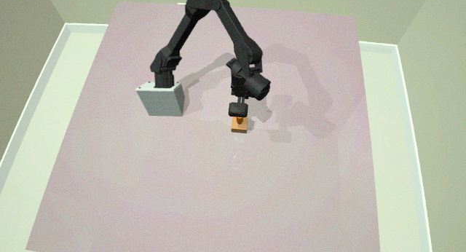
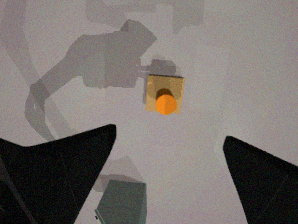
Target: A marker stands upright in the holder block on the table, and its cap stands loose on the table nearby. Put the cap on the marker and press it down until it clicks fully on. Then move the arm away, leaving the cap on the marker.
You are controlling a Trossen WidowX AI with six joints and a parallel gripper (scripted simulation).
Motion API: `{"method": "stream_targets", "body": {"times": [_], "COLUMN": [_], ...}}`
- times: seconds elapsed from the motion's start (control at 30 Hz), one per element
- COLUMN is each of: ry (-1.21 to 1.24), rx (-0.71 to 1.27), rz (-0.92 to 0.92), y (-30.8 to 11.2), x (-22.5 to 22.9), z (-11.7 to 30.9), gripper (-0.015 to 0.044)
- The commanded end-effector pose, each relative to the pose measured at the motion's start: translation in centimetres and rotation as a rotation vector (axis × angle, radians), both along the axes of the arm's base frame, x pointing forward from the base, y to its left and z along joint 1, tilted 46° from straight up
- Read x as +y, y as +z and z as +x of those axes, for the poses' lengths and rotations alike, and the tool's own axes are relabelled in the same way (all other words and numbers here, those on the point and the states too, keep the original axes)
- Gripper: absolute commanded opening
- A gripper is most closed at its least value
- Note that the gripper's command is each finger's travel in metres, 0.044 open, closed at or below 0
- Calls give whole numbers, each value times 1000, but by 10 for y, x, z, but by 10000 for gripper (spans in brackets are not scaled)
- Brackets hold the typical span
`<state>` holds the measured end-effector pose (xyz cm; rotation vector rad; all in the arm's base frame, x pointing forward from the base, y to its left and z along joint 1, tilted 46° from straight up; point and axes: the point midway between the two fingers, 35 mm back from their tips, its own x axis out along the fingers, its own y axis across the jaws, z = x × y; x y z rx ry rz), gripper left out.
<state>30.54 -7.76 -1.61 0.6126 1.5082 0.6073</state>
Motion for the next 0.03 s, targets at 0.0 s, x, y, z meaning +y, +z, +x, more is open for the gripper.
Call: {"method": "stream_targets", "body": {"times": [0.0], "ry": [4], "rx": [1], "rz": [-4], "y": [0], "x": [-1], "z": [-1], "gripper": [440]}}
